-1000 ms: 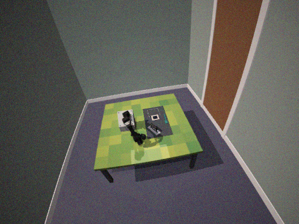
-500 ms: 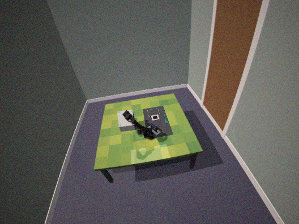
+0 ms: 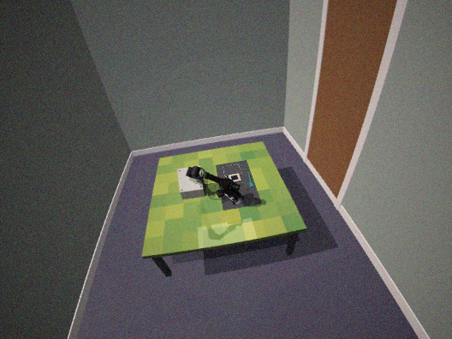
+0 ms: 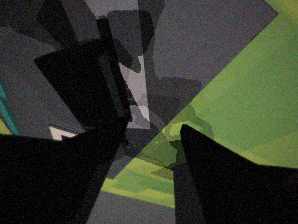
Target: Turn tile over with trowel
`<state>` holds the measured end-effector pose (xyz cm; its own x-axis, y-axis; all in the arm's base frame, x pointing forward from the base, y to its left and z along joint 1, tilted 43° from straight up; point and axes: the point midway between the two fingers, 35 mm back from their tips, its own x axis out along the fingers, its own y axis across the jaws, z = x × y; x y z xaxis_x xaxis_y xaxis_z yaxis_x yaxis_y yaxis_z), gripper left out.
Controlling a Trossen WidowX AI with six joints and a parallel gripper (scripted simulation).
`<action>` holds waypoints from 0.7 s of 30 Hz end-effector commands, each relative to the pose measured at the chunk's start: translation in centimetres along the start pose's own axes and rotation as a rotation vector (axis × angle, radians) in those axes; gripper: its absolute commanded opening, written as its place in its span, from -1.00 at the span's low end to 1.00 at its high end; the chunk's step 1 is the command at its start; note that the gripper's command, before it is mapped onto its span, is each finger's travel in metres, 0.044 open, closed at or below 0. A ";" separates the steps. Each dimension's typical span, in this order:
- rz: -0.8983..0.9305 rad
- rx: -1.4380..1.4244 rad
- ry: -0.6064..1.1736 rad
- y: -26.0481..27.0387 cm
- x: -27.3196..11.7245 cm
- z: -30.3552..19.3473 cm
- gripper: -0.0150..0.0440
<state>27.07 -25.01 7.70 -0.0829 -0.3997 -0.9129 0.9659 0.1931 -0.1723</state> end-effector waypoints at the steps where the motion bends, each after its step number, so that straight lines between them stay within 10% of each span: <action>1: -0.004 -0.077 -0.066 1.7 -1.0 -0.7 0.42; 21: -0.093 -0.196 -0.323 6.5 -1.9 -3.0 0.42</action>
<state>32.84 -19.98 7.69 -0.0461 -0.6763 -0.7352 0.8935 0.3011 -0.3331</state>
